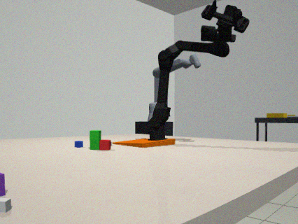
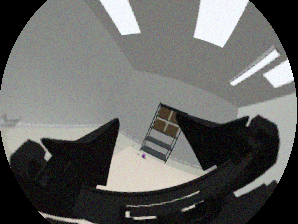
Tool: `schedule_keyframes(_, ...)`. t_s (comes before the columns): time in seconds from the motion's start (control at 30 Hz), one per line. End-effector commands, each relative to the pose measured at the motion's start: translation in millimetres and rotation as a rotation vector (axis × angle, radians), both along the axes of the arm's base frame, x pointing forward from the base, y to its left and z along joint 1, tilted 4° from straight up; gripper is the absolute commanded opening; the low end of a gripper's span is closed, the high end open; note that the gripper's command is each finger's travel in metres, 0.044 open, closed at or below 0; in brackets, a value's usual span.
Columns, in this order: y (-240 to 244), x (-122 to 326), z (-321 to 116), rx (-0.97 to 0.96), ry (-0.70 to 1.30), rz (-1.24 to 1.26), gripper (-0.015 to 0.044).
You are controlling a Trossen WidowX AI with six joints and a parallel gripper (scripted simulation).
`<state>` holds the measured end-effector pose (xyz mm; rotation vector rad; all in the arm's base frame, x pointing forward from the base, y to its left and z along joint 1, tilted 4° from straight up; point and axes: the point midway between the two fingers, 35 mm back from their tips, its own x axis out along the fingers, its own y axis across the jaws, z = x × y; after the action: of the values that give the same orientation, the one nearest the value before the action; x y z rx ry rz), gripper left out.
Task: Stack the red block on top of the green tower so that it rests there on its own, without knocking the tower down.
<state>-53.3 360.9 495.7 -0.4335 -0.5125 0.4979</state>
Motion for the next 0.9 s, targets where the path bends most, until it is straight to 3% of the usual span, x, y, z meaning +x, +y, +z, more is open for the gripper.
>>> schedule_keyframes(0.0, 0, 1, 0, 0.002, -0.001, -0.002, 0.0426)
schedule_keyframes(0.3, 21, 46, 6, 0.033, -0.056, -0.054, 0.0440)
schedule_keyframes(0.87, 56, 158, -20, -0.087, -0.092, -0.136, 0.0440)
